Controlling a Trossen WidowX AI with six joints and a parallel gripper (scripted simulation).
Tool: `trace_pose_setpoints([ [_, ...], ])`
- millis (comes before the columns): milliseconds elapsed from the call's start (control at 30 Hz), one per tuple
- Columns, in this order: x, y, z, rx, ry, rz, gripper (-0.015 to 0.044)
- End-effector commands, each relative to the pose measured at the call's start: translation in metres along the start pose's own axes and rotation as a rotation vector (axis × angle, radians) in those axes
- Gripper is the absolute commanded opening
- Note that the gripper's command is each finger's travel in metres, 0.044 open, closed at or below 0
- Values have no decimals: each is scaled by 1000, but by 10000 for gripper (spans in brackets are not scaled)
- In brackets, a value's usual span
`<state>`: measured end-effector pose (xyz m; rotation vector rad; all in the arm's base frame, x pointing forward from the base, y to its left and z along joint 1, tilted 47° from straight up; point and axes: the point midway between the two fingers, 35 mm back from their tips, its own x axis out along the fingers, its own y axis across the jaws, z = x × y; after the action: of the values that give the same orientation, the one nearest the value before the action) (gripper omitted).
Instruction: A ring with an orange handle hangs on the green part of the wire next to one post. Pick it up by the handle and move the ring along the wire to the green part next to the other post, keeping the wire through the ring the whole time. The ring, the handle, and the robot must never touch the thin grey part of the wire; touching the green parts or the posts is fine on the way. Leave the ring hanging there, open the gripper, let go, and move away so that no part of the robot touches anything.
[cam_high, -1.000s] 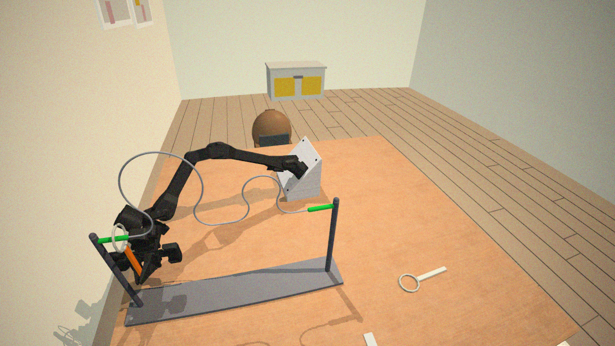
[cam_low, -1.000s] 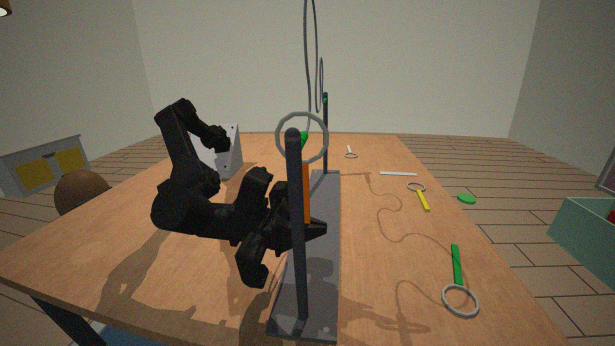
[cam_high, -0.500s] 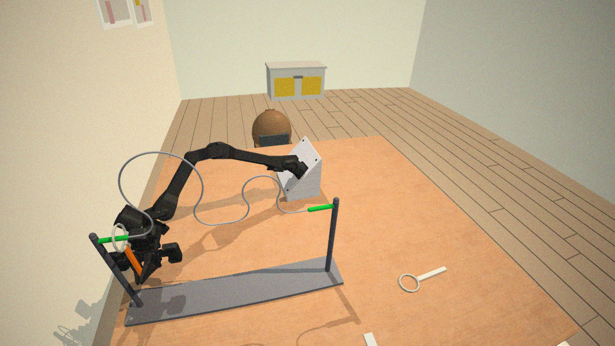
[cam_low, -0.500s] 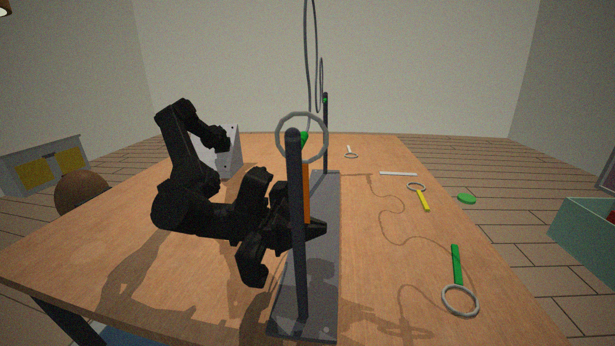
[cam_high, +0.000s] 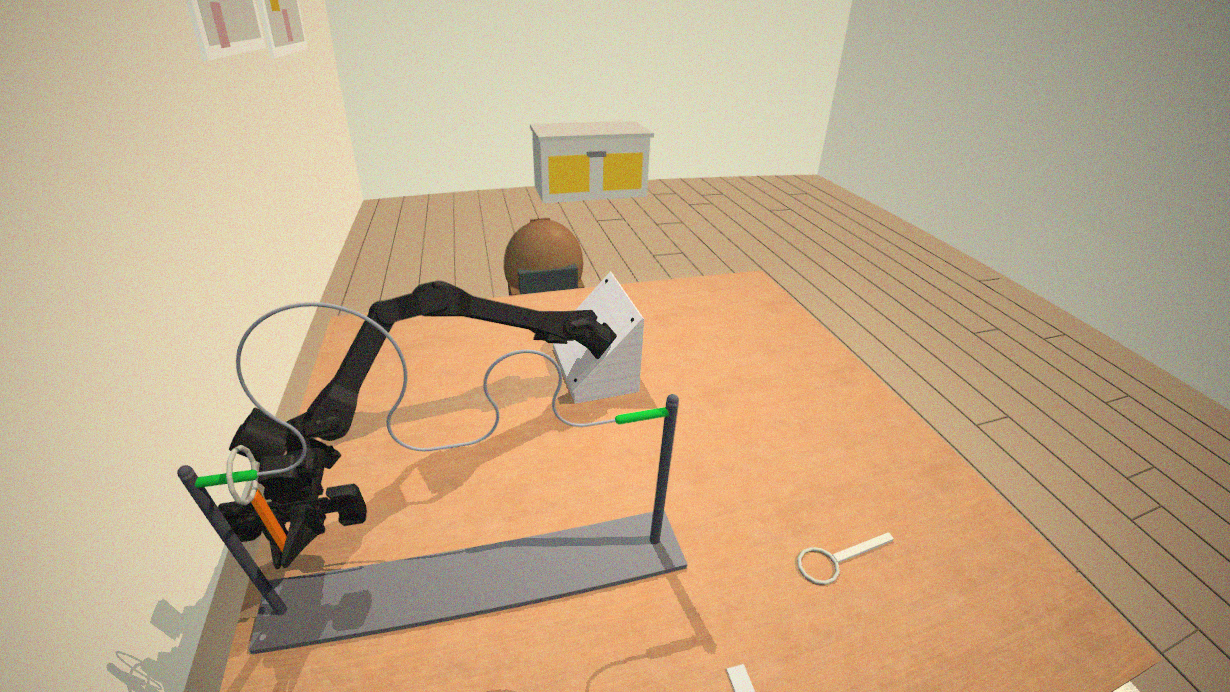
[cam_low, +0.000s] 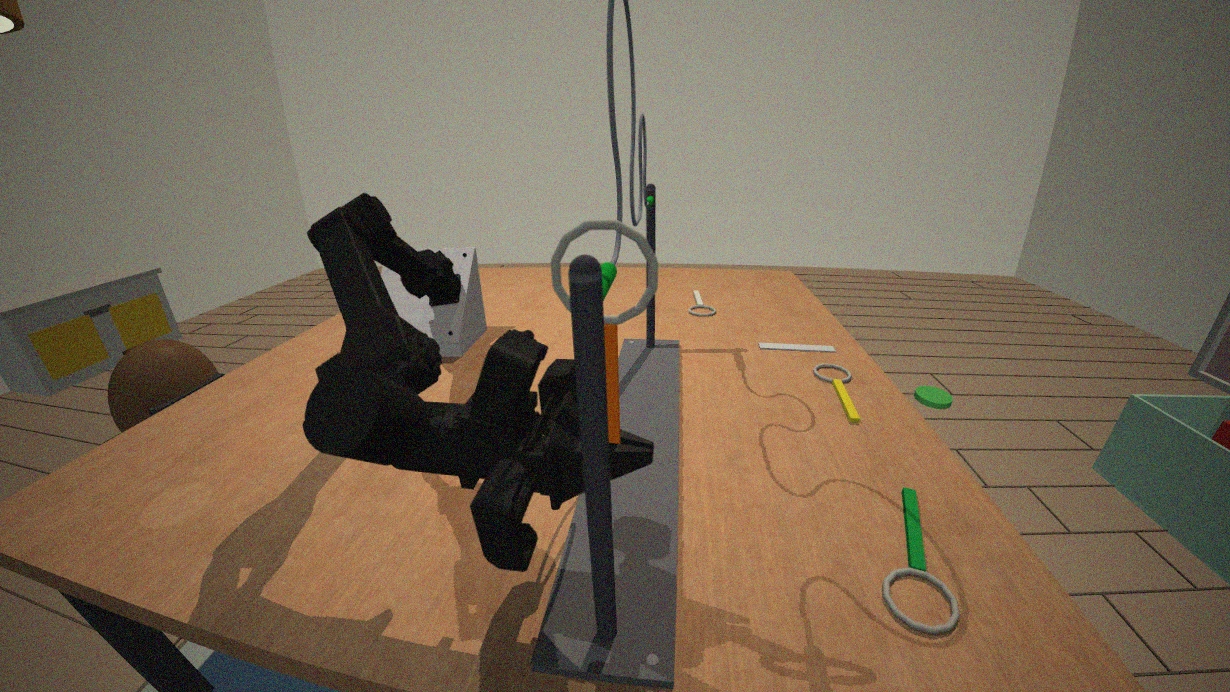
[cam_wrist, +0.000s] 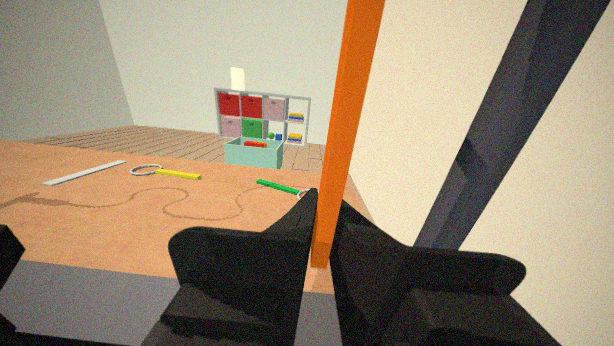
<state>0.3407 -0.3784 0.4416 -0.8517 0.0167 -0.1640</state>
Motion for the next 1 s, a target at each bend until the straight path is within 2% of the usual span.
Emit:
trace_pose_setpoints([
  [0, -3, 4, -2, 0, 32, 1, -150],
  [967, -64, 40, 17, 62, 520, 22, -150],
])
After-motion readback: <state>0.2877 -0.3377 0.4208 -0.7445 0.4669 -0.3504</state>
